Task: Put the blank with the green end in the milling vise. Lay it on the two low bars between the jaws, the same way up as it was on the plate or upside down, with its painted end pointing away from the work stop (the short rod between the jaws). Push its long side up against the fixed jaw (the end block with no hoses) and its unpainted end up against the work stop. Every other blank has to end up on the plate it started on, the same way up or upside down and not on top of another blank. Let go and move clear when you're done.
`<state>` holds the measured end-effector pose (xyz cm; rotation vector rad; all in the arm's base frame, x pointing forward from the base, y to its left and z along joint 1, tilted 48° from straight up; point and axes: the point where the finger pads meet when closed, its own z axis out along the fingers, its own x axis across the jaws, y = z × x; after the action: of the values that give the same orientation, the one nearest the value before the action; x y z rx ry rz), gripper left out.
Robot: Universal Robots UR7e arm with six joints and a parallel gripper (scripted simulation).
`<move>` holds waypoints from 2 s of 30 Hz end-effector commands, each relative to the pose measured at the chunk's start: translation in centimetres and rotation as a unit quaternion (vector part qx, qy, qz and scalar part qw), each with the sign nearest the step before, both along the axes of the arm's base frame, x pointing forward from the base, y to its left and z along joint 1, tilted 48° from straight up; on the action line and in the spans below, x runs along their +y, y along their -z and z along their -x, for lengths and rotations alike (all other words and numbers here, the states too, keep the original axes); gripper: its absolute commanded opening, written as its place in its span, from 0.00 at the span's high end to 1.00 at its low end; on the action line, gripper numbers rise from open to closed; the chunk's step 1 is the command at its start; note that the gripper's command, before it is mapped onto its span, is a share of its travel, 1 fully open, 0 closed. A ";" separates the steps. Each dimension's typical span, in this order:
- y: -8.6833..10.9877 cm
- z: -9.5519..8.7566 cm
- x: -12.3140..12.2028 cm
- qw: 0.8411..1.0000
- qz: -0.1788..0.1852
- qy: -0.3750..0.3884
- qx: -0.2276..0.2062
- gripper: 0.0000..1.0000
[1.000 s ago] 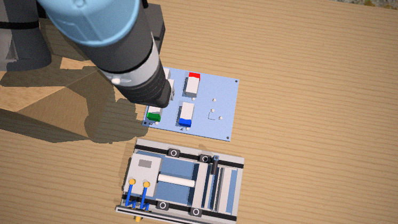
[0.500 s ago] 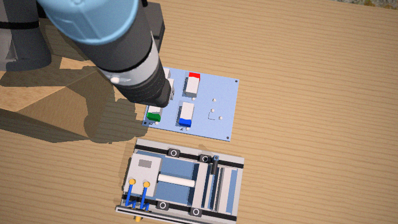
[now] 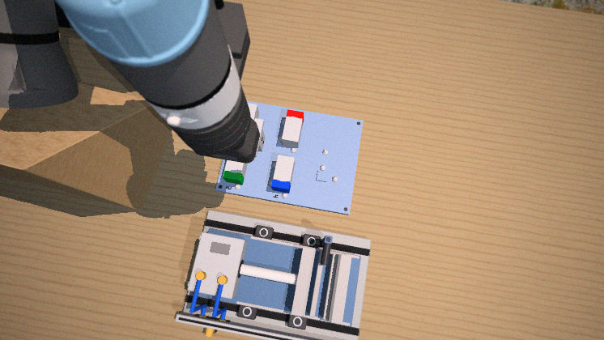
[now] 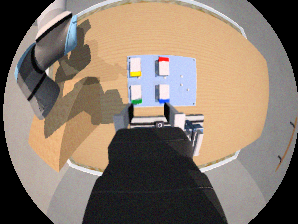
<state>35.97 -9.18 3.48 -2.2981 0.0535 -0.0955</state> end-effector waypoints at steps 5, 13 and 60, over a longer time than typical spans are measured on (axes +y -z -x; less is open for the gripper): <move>2.0 -0.5 -2.3 1.000 0.000 0.000 0.000 0.00; 2.0 -0.5 -2.3 1.000 0.000 0.000 0.000 0.00; 1.5 -0.3 -1.7 1.000 0.000 0.000 0.000 0.00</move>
<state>36.31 -10.86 1.97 -2.2981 0.0536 -0.0955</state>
